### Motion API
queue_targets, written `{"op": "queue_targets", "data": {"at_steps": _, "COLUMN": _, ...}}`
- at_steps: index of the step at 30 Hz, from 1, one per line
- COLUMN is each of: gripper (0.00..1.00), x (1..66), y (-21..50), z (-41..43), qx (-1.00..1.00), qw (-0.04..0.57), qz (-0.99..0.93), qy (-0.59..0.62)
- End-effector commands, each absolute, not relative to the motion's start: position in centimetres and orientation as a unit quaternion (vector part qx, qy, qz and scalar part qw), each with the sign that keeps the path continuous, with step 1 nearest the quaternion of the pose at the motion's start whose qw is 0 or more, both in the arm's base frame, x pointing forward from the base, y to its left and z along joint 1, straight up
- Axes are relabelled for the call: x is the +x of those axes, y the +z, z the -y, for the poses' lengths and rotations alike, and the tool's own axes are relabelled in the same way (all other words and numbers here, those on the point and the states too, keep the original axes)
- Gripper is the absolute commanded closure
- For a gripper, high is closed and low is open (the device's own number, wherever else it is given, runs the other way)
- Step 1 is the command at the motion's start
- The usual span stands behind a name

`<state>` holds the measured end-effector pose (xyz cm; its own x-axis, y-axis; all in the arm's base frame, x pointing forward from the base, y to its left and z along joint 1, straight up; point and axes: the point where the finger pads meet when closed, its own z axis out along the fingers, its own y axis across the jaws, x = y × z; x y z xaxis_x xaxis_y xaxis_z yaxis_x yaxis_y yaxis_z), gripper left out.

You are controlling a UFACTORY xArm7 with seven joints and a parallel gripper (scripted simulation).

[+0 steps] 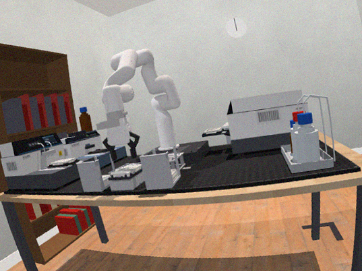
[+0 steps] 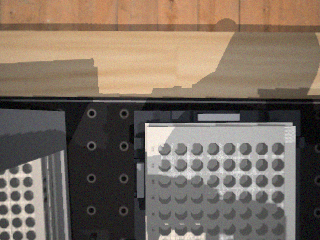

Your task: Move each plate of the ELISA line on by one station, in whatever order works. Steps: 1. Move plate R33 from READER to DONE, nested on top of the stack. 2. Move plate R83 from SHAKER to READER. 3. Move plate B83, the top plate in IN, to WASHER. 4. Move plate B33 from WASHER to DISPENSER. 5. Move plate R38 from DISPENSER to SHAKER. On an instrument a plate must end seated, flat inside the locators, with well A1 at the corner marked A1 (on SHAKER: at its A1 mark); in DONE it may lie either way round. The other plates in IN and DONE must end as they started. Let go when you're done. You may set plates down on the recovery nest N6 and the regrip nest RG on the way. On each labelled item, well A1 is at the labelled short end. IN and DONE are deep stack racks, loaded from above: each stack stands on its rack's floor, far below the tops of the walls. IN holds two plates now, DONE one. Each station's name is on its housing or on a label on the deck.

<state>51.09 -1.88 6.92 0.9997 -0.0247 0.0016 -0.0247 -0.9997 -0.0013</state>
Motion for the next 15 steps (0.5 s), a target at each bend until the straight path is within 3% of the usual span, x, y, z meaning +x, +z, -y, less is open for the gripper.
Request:
{"op": "queue_targets", "data": {"at_steps": 1, "gripper": 0.0, "x": 51.3, "y": 7.7, "z": 1.9, "qx": -1.0, "qw": 0.0, "qz": -0.012, "qy": -0.003}}
{"op": "queue_targets", "data": {"at_steps": 15, "gripper": 0.0, "x": 51.2, "y": 9.3, "z": 1.9, "qx": -1.0, "qw": 0.0, "qz": -0.012, "qy": -0.003}}
